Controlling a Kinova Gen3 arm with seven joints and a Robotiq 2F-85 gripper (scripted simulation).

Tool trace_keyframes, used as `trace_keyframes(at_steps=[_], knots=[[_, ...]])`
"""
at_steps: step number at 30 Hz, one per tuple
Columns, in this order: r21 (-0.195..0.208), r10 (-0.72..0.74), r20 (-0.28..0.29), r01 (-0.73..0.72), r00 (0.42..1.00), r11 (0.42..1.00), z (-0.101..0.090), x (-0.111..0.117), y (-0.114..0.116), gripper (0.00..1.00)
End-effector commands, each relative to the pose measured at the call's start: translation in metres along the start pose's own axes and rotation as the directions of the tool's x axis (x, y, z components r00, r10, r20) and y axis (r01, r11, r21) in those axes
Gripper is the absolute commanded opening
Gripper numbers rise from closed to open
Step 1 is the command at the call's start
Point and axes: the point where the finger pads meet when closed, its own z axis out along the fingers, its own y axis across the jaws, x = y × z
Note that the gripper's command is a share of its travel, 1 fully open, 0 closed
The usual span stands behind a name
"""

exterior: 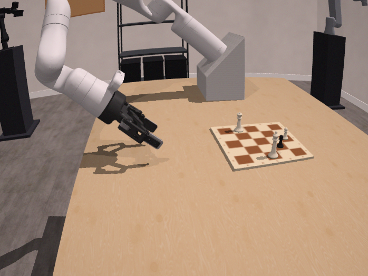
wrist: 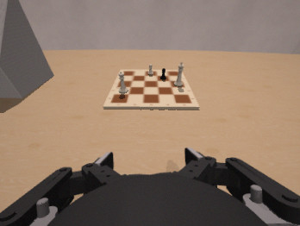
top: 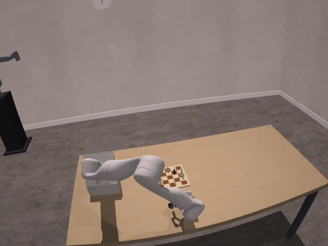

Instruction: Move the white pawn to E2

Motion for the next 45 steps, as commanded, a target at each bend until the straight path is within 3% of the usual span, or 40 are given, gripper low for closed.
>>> trace_keyframes(at_steps=[1, 38, 45], knots=[[-0.001, -0.001, 0.000, 0.001, 1.000, 1.000, -0.001, 0.001, 0.001, 1.00], [-0.001, 0.001, 0.000, -0.001, 1.000, 1.000, -0.002, 0.002, 0.001, 1.00], [-0.001, 0.002, 0.000, -0.002, 1.000, 1.000, -0.026, 0.030, 0.003, 1.00]])
